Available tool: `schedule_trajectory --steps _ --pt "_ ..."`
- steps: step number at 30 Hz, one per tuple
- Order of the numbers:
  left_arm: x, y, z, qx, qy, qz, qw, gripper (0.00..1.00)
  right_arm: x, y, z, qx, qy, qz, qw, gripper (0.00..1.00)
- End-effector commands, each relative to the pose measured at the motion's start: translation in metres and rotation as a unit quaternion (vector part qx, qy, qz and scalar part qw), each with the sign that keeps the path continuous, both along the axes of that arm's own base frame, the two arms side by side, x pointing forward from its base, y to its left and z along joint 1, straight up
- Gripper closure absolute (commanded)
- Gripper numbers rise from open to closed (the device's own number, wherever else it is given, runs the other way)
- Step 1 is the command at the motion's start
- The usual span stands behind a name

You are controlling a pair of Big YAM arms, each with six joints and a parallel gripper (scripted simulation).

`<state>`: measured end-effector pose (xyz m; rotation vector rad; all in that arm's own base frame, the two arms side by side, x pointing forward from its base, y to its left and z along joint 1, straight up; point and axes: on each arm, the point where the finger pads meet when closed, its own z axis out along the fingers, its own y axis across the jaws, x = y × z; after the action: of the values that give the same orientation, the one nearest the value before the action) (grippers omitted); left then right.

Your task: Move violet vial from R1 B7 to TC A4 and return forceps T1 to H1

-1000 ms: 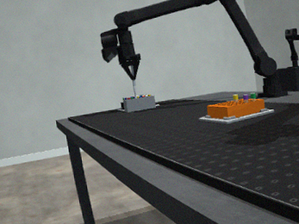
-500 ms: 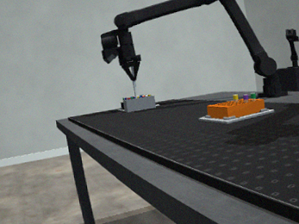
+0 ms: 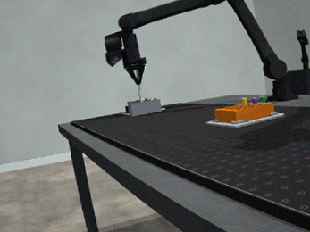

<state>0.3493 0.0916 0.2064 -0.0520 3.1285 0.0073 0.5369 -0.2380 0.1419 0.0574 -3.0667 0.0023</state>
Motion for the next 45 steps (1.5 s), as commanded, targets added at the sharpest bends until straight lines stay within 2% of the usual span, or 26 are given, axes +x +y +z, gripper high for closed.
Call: schedule_trajectory --steps 1,9,20,31,32,34,42,45 --pt "-0.001 -0.004 -0.008 -0.005 0.013 -0.010 1.000 0.00 0.008 0.003 0.000 -0.003 -0.008 0.000 1.000 0.93" --pt "-0.001 -0.004 -0.008 -0.005 0.013 -0.010 1.000 0.00 0.005 0.005 -0.008 0.000 -0.001 0.000 1.000 0.93" --pt "-0.001 -0.004 -0.008 -0.005 0.013 -0.010 1.000 0.00 0.010 0.003 -0.001 -0.005 -0.013 0.000 1.000 0.93" --pt "-0.001 -0.004 -0.008 -0.005 0.013 -0.010 1.000 0.00 0.005 0.005 -0.010 -0.001 -0.004 0.000 1.000 0.93" --pt "-0.001 -0.004 -0.008 -0.005 0.013 -0.010 1.000 0.00 0.015 0.000 0.002 -0.007 -0.020 0.000 1.000 0.93" --pt "-0.001 -0.004 -0.008 -0.005 0.013 -0.010 1.000 0.00 0.016 0.000 0.003 -0.008 -0.022 0.000 1.000 0.93" --pt "-0.001 -0.004 -0.008 -0.005 0.013 -0.010 1.000 0.00 0.006 0.004 -0.017 0.000 -0.001 0.000 1.000 0.93" --pt "-0.001 -0.004 -0.008 -0.005 0.013 -0.010 1.000 0.00 0.009 0.003 -0.013 -0.002 -0.007 0.000 1.000 0.93"
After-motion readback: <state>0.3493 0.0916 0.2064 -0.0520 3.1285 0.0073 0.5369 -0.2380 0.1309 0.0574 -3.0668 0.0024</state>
